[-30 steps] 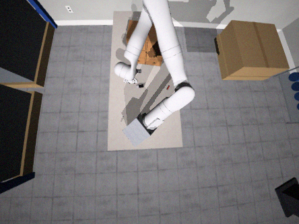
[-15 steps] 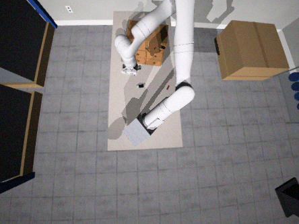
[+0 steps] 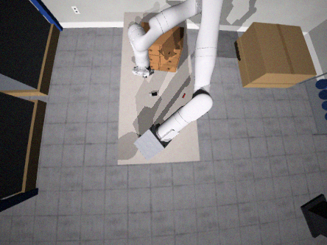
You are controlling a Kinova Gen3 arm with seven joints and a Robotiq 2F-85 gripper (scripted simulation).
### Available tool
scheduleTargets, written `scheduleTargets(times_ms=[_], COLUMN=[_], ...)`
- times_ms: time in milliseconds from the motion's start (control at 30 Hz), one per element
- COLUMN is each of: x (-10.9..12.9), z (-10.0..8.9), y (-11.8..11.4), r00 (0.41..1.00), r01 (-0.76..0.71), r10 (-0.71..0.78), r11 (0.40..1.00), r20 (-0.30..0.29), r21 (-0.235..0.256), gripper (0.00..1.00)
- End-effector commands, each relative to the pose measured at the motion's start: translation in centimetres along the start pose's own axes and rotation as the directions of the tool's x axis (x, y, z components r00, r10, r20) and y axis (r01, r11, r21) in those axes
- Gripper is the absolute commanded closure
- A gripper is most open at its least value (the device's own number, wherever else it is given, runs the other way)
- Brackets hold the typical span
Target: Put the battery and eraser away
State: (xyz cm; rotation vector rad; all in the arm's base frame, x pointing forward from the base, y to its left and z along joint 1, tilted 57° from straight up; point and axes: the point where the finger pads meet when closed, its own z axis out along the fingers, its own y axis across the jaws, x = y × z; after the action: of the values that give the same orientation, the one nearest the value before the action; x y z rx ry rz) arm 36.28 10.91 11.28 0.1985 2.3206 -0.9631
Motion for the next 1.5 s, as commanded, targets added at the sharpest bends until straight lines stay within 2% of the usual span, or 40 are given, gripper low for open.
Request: scheduleTargets(times_ms=[0, 533, 600, 767, 900, 1467], x=[-0.2, -0.3, -0.6, -1.8, -2.0, -2.1], z=[-0.1, 0.0, 0.6, 3.8, 4.4, 4.5], y=[0.0, 0.3, 1.9, 7.8, 8.6, 8.6], r00=[1.000, 1.000, 1.000, 1.000, 1.000, 1.000], r01=[-0.009, -0.009, -0.010, -0.011, -0.011, -0.011], r10=[0.009, 0.009, 0.010, 0.011, 0.011, 0.011], r11=[1.000, 1.000, 1.000, 1.000, 1.000, 1.000], r20=[-0.005, -0.007, -0.009, -0.008, -0.007, 0.011], r21=[-0.005, -0.005, -0.003, 0.007, 0.009, 0.009], gripper=[1.00, 1.00, 1.00, 1.00, 1.00, 1.00])
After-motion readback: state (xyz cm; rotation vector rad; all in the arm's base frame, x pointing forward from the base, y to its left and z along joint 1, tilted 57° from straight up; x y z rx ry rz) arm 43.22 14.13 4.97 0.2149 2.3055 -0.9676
